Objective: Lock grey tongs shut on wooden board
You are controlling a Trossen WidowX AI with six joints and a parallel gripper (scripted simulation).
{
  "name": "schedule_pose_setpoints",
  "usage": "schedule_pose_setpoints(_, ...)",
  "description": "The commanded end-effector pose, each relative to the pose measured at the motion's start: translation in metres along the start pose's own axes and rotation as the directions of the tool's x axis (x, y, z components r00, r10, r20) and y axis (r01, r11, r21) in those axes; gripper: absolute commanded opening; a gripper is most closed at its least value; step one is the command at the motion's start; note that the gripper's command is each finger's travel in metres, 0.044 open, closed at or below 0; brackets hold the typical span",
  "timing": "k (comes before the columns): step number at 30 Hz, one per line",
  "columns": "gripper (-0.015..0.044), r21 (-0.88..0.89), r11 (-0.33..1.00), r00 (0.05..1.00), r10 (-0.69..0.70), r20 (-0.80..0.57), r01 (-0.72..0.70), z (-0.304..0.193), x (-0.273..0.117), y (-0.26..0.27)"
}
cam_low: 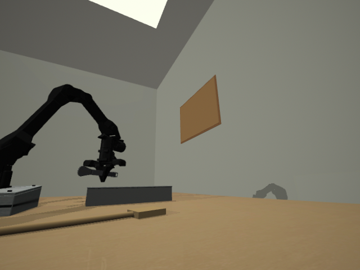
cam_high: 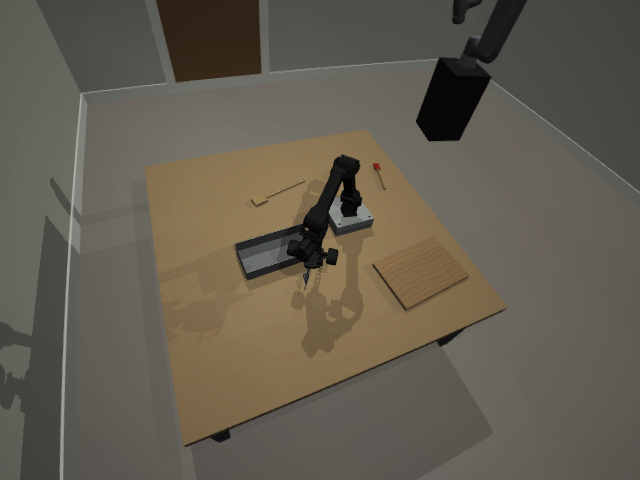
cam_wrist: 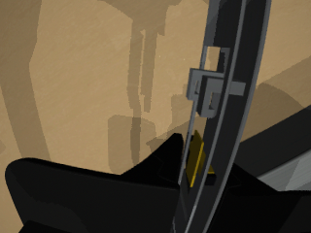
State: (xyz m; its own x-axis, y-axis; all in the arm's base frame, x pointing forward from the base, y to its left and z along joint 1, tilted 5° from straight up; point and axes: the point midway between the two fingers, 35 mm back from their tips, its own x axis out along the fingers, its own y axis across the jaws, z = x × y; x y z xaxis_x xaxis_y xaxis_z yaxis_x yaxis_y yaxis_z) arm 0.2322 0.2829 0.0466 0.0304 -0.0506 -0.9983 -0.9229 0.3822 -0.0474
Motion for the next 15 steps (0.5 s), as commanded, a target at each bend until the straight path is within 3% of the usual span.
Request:
schedule_pose_setpoints(1,-0.015,0.067,0.998,1.0,0.006,0.007,-0.006,0.011,-0.001,0.027)
schedule_pose_setpoints(15,-0.015,0.273,0.962,1.0,0.014,0.006,-0.015,0.03,-0.002,0.117)
